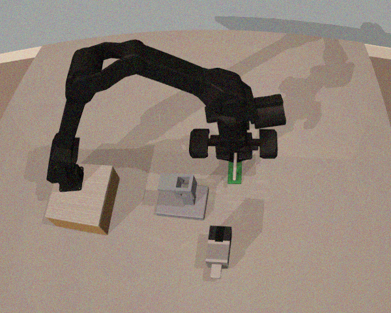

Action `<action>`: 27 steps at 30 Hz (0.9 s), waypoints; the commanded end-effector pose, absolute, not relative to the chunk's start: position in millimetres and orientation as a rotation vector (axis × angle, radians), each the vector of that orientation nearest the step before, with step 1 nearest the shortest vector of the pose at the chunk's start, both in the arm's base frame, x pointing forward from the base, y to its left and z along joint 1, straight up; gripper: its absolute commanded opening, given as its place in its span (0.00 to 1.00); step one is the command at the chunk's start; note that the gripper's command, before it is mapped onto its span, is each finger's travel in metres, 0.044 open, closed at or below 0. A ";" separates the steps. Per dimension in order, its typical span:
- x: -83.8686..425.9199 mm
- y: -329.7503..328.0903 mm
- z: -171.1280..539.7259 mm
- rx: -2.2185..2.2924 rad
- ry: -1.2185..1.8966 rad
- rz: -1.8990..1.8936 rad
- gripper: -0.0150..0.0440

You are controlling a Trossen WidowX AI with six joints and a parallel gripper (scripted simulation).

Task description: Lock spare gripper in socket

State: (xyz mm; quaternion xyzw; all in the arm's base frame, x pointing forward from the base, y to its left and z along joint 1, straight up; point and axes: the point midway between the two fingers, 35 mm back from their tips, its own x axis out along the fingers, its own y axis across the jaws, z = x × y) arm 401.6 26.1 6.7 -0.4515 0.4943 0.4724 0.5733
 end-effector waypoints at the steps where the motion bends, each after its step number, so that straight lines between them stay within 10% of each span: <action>1: 400.1 25.8 1.1 -1.058 1.164 1.117 0.25; 12: 401.6 26.1 6.5 -1.058 1.159 1.108 0.25; 27: 401.0 26.1 16.7 -1.058 1.159 1.108 0.92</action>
